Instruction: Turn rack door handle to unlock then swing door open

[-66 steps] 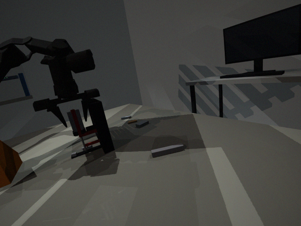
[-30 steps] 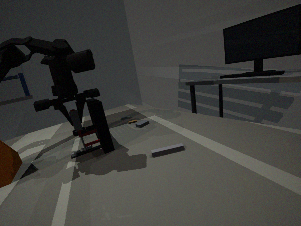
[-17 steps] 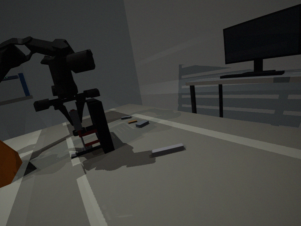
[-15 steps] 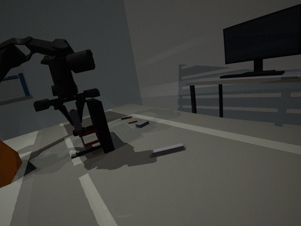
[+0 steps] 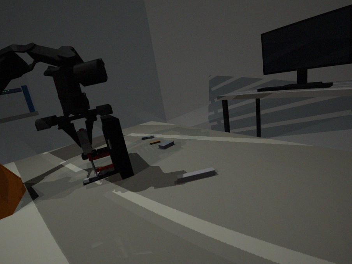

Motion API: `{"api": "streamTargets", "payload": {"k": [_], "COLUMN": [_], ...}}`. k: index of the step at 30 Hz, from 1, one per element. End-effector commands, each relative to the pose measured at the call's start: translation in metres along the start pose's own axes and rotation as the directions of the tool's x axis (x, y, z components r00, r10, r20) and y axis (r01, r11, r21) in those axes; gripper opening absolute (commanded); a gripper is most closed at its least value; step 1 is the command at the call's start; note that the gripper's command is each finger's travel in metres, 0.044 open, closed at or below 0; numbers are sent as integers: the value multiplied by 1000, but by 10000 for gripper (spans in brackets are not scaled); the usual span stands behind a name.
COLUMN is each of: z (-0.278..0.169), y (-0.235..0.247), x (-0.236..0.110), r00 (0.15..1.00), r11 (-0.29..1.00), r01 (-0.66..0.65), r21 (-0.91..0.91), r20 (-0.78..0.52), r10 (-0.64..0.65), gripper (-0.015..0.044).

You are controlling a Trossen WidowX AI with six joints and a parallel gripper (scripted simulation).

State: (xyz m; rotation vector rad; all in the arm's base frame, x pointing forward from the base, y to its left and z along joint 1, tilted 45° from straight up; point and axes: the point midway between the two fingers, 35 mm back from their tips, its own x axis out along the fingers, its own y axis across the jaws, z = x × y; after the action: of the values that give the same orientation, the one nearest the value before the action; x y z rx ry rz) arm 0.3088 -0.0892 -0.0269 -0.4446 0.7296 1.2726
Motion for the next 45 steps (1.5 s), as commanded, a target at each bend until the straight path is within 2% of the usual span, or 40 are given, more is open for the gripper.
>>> {"api": "streamTargets", "payload": {"k": [1,18,45], "z": [3,18,68], "y": [5,36,82], "x": [0,0,0], "r00": [1000,1000,1000], "r11": [996,906,628], "r01": [1,-1,-4], "r21": [89,423,779], "r20": [0,1,3], "r10": [-1,0,2], "gripper": [17,17,17]}}
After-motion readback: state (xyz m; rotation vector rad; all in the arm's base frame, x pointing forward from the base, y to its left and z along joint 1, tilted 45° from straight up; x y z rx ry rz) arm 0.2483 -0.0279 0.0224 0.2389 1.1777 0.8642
